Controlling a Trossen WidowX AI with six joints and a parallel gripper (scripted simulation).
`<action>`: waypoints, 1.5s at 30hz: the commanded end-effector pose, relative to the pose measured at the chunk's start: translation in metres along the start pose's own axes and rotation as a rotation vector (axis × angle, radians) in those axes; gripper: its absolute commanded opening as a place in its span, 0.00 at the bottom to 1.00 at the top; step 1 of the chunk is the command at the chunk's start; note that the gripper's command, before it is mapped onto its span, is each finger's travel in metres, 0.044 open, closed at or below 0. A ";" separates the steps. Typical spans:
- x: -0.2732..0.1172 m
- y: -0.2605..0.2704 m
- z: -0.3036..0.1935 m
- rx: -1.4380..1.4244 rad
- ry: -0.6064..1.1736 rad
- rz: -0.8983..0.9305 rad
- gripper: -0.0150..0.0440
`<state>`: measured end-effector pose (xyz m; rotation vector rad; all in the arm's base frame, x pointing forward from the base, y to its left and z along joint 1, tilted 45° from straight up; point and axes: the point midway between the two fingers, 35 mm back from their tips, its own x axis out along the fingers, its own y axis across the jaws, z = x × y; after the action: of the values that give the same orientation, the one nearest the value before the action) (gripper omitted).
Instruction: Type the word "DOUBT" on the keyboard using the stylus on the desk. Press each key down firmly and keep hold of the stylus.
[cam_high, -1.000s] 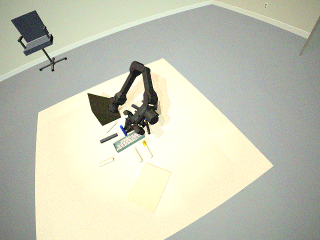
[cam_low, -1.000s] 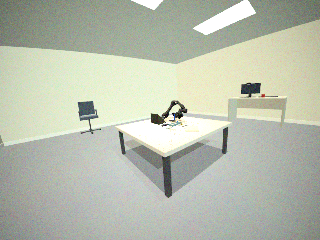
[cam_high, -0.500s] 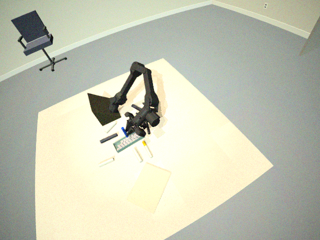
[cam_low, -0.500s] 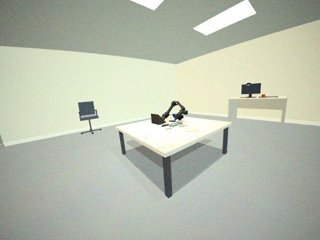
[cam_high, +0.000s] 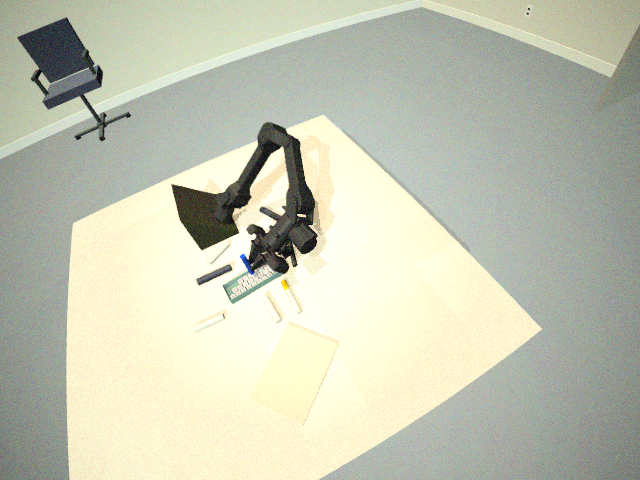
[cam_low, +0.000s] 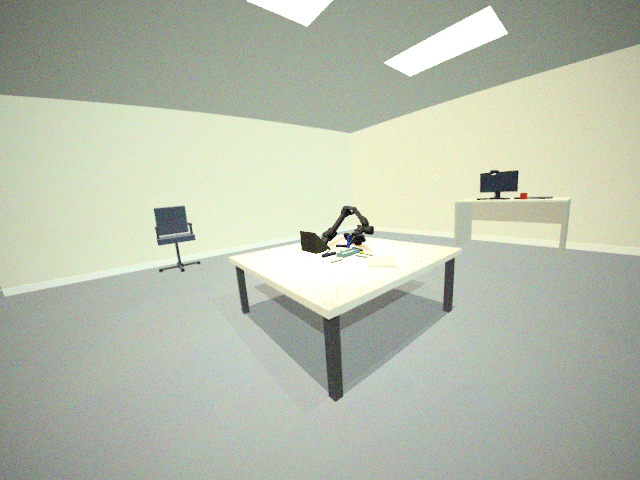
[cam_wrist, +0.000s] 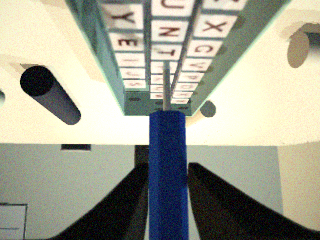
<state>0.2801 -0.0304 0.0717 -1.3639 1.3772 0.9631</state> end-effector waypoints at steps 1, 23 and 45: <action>0.002 0.000 0.001 0.005 0.005 -0.001 0.39; 0.005 0.000 0.007 0.005 0.005 -0.001 0.39; -0.012 0.000 -0.023 0.007 0.003 0.000 0.39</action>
<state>0.2774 -0.0498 0.0896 -1.3606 1.3815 0.9552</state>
